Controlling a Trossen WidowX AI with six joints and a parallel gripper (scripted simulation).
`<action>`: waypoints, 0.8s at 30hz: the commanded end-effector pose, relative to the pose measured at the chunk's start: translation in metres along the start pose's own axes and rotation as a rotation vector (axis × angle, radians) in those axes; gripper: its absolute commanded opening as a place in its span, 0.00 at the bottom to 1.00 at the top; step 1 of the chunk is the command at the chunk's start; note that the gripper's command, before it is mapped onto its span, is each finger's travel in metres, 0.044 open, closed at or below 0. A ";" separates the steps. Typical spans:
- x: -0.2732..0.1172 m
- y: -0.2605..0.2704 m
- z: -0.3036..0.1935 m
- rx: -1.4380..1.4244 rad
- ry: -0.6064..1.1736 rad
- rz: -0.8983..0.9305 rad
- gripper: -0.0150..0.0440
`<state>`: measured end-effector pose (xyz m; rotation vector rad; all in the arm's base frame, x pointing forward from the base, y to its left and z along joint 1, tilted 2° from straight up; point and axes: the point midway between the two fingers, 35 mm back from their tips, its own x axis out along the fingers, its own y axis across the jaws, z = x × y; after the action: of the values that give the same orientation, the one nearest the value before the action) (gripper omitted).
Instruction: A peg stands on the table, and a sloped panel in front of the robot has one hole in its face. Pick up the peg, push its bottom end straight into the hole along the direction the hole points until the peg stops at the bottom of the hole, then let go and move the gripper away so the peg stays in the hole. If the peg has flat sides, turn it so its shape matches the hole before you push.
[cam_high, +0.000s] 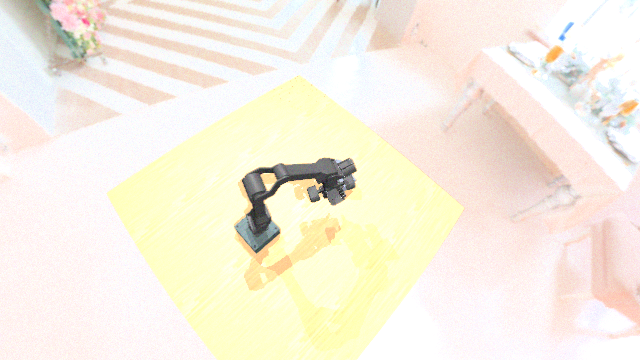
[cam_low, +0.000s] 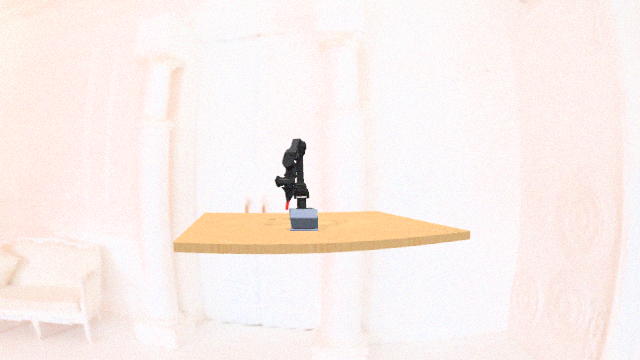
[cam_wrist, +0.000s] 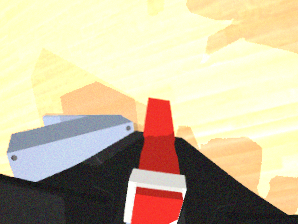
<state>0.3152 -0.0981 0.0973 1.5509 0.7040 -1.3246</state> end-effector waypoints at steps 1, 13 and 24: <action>-0.001 -0.001 -0.002 -0.050 -0.002 0.016 0.25; -0.002 -0.002 -0.009 -0.190 0.000 0.054 0.25; -0.004 -0.003 -0.015 -0.318 -0.001 0.090 0.25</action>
<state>0.3188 -0.0844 0.0989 1.3417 0.7876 -1.1138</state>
